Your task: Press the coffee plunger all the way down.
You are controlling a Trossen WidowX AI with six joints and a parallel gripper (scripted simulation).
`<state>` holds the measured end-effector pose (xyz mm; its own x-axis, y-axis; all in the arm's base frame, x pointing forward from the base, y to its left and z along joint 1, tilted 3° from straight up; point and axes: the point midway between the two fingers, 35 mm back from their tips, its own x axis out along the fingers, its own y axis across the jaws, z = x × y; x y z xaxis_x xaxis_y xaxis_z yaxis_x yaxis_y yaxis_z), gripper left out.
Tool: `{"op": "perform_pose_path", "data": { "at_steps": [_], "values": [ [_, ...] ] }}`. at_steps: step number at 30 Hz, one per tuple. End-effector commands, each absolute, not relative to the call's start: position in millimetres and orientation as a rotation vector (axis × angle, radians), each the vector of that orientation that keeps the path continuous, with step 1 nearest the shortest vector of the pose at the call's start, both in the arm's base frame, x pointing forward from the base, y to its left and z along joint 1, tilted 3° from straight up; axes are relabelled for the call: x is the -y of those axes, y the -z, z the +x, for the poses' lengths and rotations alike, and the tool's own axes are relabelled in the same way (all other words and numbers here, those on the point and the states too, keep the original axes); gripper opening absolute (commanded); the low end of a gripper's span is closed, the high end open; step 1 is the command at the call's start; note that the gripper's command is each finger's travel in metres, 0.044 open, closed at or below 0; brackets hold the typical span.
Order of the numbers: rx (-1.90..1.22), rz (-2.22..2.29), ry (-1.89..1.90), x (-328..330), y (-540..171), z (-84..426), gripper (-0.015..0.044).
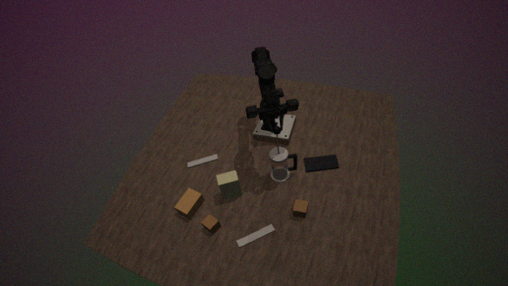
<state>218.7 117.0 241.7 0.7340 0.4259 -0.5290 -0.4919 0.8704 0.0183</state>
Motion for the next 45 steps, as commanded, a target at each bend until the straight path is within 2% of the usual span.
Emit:
{"op": "perform_pose_path", "data": {
  "at_steps": [1,45],
  "values": [
    [-0.550,-0.123,-0.504,-117.2,-238.4,219.3,0.0126],
    [-0.549,-0.122,-0.504,-121.1,-168.4,222.7,0.0126]
  ]
}}
